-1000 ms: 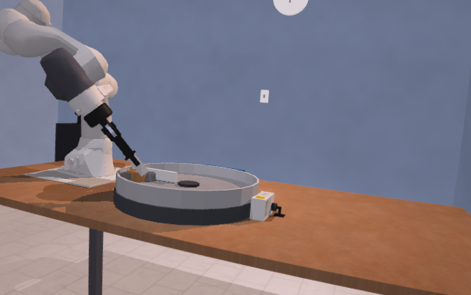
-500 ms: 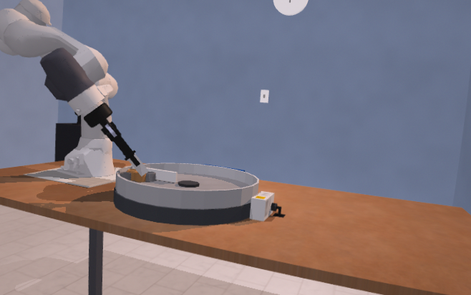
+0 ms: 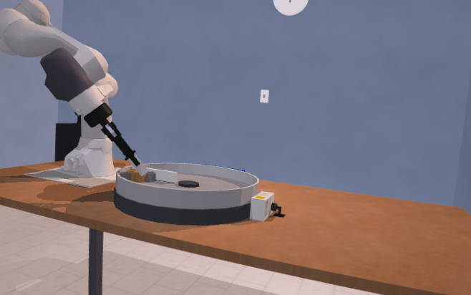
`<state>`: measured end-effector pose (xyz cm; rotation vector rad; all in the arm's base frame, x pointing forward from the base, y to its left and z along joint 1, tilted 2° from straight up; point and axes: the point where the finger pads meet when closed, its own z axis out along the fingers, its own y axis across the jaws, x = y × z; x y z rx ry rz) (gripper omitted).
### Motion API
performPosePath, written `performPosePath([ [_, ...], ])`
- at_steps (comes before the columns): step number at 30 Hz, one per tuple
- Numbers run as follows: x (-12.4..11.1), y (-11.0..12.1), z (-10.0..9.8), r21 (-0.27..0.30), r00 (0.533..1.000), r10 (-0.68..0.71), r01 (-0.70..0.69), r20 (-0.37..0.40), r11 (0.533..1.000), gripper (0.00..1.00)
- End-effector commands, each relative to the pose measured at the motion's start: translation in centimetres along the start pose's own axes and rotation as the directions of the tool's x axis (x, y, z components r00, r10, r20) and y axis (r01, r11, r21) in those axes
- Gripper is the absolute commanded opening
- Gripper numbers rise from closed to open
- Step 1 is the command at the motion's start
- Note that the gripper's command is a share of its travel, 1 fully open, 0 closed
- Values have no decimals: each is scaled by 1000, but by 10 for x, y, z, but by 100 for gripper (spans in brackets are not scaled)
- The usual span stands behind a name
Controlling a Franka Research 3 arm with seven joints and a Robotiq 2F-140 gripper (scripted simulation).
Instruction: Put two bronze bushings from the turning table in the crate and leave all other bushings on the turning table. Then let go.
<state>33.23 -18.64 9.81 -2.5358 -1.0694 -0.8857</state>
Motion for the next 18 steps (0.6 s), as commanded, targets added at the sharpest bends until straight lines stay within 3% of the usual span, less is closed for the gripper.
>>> performPosePath([
  [1,2,-1,-2,2,1000,-7,7,1,1000,0],
  [6,8,-1,-8,2,1000,-7,7,1,1000,0],
  [18,39,-1,-46,2,1000,-7,7,1,1000,0],
])
